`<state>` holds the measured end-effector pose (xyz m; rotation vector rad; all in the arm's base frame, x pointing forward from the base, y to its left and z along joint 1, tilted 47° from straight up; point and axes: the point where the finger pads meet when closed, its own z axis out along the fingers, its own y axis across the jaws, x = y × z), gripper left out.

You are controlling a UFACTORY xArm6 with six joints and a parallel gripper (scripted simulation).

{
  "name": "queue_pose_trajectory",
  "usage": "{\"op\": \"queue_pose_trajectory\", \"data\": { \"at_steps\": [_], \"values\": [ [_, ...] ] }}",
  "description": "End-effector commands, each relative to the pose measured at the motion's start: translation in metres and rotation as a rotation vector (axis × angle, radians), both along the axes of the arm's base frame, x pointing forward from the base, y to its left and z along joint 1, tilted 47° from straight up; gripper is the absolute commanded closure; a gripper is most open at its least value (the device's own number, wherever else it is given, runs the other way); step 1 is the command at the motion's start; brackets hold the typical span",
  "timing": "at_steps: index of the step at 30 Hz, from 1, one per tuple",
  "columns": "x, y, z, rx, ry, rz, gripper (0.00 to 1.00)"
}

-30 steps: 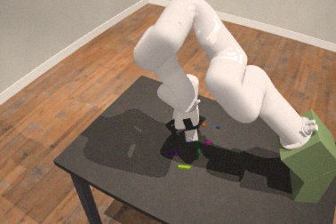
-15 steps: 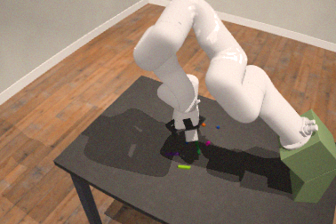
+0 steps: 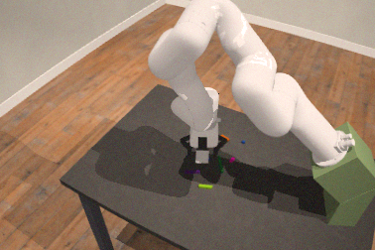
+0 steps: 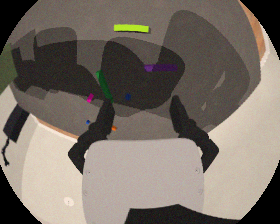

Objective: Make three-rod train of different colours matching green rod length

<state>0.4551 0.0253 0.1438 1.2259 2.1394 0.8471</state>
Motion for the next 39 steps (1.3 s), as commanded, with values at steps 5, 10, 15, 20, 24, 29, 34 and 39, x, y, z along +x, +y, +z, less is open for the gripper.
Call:
{"op": "queue_pose_trajectory", "data": {
  "at_steps": [5,10,15,20,24,29,34,39],
  "values": [
    [-0.003,0.027,0.008,0.194,0.083,-0.192,0.0],
    [-0.006,0.041,0.011,0.291,0.122,-0.283,0.0],
    [-0.009,0.051,0.013,0.361,0.151,-0.348,0.0],
    [-0.009,0.051,0.013,0.362,0.151,-0.348,0.0],
    [-0.009,0.051,0.013,0.362,0.151,-0.348,0.0],
    [-0.009,0.051,0.013,0.362,0.151,-0.348,0.0],
    [-0.009,0.051,0.013,0.362,0.151,-0.348,0.0],
    [-0.009,0.051,0.013,0.362,0.151,-0.348,0.0]
  ]
}}
